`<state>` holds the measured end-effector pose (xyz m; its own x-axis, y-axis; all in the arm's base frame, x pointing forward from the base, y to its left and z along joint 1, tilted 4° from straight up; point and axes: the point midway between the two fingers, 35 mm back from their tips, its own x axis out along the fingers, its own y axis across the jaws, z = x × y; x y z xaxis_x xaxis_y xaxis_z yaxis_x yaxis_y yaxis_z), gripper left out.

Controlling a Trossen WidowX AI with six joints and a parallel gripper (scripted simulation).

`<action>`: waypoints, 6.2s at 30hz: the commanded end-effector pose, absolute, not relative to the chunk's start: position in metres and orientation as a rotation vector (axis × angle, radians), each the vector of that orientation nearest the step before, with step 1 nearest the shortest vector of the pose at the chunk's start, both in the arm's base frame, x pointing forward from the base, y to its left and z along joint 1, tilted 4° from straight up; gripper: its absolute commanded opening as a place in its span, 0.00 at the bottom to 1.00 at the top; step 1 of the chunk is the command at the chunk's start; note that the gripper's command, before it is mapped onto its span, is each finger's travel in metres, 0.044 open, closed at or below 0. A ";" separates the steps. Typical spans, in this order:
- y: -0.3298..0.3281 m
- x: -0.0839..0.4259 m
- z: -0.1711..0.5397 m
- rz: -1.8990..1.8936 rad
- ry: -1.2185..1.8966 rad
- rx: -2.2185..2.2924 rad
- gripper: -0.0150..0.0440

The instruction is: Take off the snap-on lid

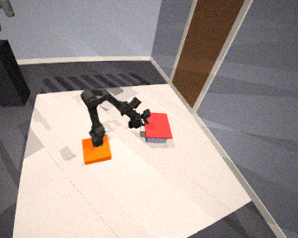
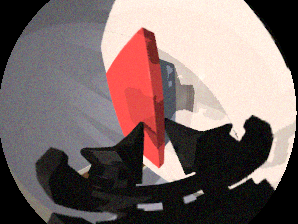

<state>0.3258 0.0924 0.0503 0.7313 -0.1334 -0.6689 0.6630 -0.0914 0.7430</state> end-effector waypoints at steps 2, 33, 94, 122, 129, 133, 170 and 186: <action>0.092 0.326 0.053 -0.703 0.447 1.530 0.25; 0.093 0.325 0.059 -0.703 0.447 1.530 0.25; 0.093 0.329 0.062 -0.699 0.448 1.527 0.25; 0.093 0.331 0.062 -0.699 0.448 1.527 0.25; 0.093 0.332 0.062 -0.699 0.448 1.527 0.25; 0.093 0.332 0.062 -0.699 0.448 1.527 0.25; 0.091 0.343 0.103 -0.699 0.448 1.527 0.25; 0.090 0.355 0.124 -0.698 0.447 1.527 0.25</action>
